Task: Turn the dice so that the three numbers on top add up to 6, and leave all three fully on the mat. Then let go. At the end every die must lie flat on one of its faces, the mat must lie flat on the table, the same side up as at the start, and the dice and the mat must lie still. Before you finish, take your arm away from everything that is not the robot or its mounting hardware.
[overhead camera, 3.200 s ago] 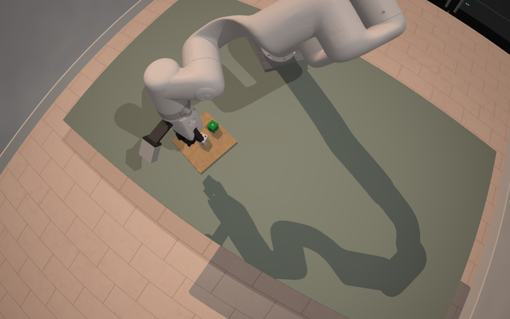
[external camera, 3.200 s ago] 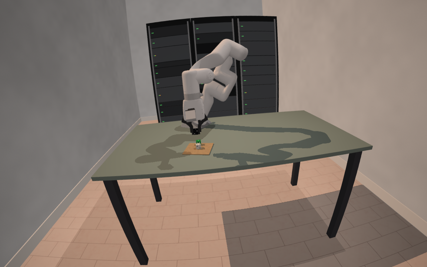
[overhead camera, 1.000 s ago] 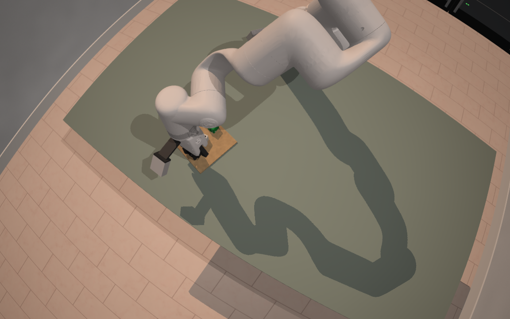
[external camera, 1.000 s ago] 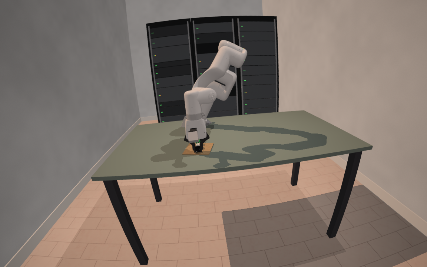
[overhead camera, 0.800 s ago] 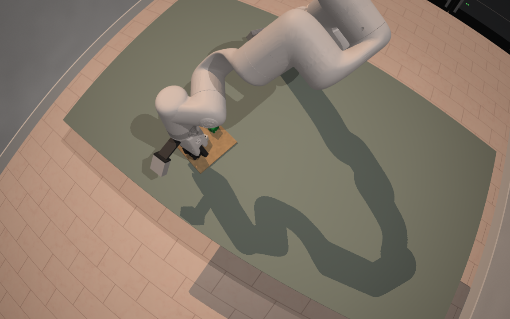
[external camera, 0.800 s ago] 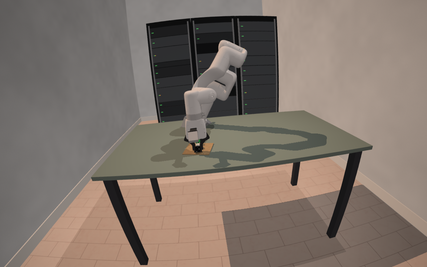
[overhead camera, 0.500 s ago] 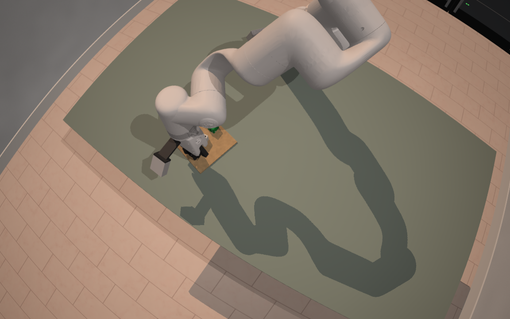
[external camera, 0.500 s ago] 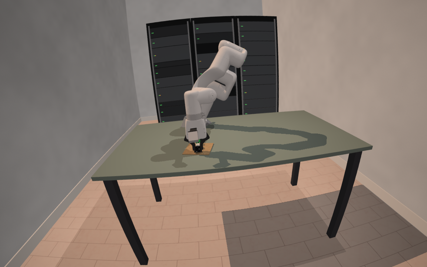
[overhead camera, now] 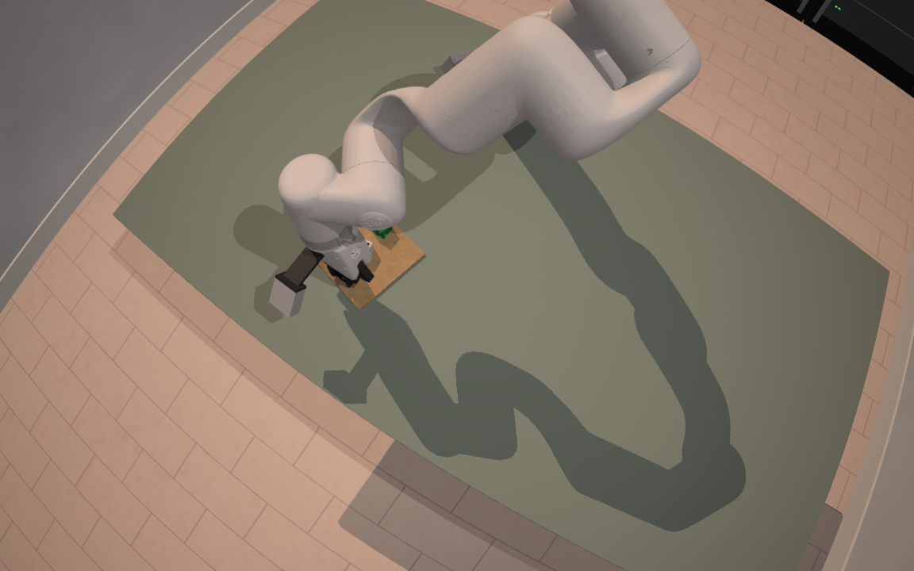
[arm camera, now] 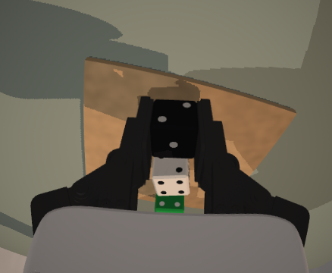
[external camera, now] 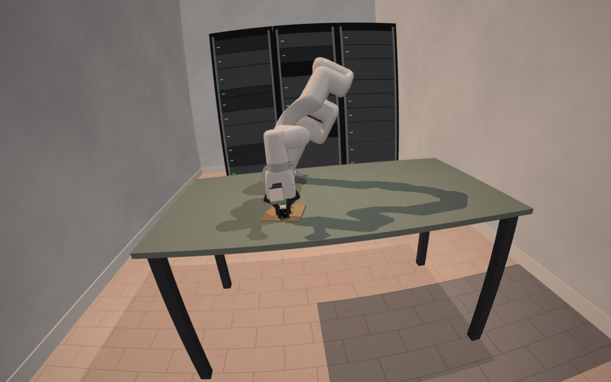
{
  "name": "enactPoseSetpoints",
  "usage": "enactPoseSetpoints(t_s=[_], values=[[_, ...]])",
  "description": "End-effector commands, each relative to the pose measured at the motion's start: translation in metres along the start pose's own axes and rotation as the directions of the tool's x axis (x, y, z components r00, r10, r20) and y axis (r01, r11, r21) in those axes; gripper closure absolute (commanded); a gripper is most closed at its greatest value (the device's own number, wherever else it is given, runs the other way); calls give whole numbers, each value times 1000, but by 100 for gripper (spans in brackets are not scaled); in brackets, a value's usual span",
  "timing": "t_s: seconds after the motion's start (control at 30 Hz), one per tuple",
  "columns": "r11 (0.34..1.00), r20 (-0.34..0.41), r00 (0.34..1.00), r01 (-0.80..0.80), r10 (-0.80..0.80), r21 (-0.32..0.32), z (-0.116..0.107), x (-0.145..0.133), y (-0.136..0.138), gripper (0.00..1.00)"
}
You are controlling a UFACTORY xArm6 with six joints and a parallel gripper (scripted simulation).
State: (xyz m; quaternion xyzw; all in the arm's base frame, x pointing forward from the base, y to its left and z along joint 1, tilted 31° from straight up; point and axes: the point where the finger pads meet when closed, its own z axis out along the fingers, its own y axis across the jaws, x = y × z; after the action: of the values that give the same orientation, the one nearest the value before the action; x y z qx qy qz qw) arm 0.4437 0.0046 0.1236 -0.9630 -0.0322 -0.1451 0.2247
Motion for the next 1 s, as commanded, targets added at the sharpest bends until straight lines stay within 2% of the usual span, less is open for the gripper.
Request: enactPoseSetpoints(t_s=[0.0, 0.97], values=[[1000, -3, 1000, 1, -1, -1, -1, 1, 0, 79], [1000, -3, 1000, 1, -1, -1, 2, 1, 0, 79]])
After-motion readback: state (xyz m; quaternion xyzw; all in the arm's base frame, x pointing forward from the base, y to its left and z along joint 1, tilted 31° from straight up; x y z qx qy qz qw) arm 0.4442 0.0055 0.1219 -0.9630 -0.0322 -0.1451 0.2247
